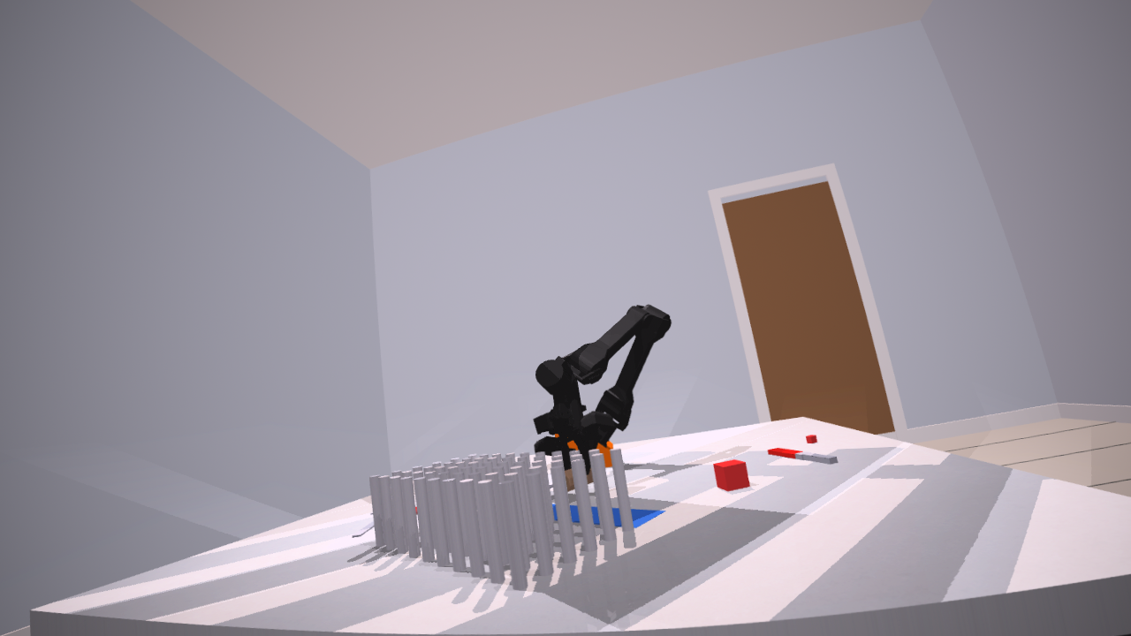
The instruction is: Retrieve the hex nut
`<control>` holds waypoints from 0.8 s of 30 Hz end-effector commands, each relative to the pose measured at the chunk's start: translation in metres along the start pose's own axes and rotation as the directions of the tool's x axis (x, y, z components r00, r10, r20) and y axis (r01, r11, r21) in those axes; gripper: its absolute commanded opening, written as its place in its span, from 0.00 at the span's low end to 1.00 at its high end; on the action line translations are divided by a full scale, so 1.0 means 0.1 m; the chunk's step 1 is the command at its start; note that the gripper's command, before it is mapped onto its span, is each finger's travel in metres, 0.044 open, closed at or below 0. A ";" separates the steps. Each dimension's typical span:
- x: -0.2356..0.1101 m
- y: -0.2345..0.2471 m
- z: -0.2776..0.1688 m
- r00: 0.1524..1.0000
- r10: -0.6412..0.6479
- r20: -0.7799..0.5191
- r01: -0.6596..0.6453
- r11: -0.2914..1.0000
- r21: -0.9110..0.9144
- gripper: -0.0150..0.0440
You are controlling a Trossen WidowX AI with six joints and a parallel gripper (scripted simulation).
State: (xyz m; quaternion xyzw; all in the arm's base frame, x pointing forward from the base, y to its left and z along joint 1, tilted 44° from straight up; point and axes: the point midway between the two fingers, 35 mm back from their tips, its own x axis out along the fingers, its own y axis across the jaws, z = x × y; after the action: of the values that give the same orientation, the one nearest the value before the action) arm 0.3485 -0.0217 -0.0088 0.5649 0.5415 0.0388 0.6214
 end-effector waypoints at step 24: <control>0.05 0.02 0.18 1.000 0.006 0.002 -0.005 1.000 -0.008 0.25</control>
State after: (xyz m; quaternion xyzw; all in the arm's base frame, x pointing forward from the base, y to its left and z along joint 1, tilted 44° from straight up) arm 0.3605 -0.0283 -0.0145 0.5649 0.5412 0.0388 0.6217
